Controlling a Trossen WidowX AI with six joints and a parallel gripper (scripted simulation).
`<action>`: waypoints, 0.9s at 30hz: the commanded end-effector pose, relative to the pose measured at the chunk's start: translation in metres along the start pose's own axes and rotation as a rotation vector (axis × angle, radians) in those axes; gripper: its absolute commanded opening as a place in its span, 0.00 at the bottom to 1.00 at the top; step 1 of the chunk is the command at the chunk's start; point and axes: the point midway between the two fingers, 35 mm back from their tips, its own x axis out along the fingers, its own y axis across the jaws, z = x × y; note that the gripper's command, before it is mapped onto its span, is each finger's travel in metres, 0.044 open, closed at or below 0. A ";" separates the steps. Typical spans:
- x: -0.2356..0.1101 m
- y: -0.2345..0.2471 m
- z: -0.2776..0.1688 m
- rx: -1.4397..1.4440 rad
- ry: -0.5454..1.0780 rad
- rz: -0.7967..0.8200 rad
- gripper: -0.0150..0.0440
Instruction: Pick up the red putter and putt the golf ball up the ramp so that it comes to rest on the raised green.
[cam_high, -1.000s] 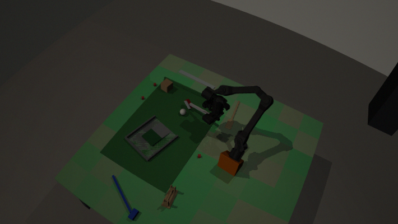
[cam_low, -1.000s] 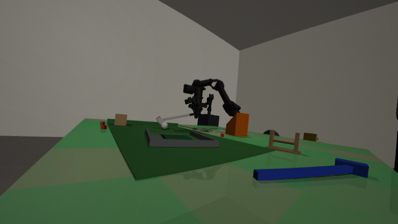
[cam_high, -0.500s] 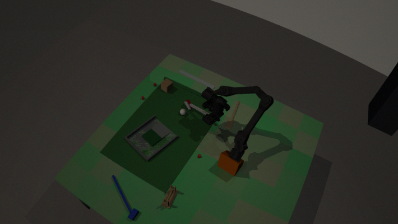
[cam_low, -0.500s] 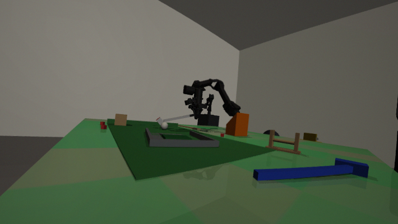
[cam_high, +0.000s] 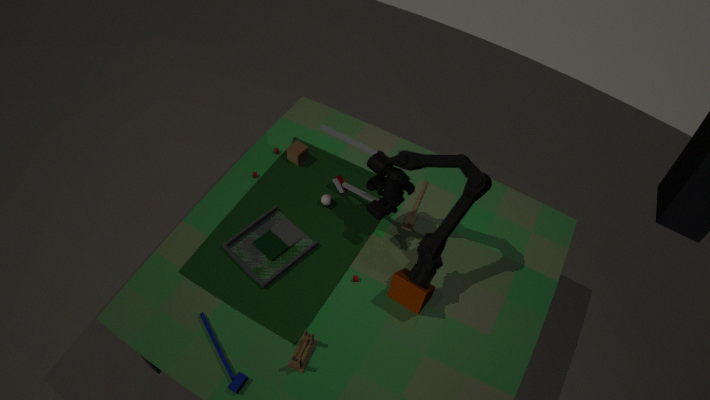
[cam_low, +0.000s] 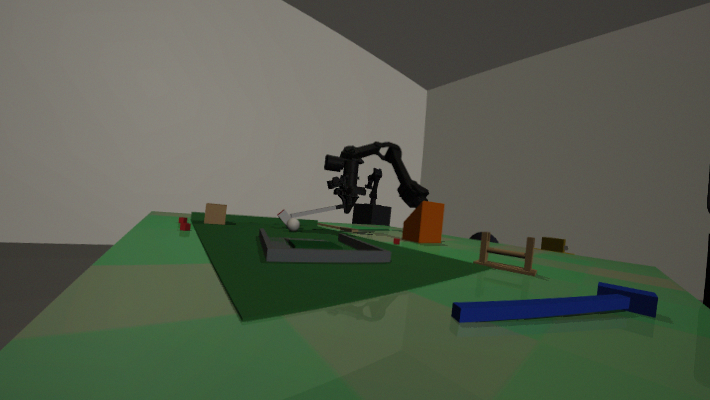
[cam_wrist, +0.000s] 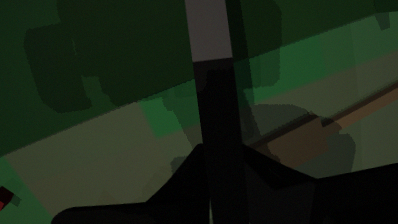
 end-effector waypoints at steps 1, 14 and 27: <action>0.000 0.000 0.000 0.000 0.000 0.000 0.25; 0.000 0.136 0.001 0.005 -0.006 0.003 0.25; -0.040 0.138 0.002 0.004 -0.005 0.007 0.25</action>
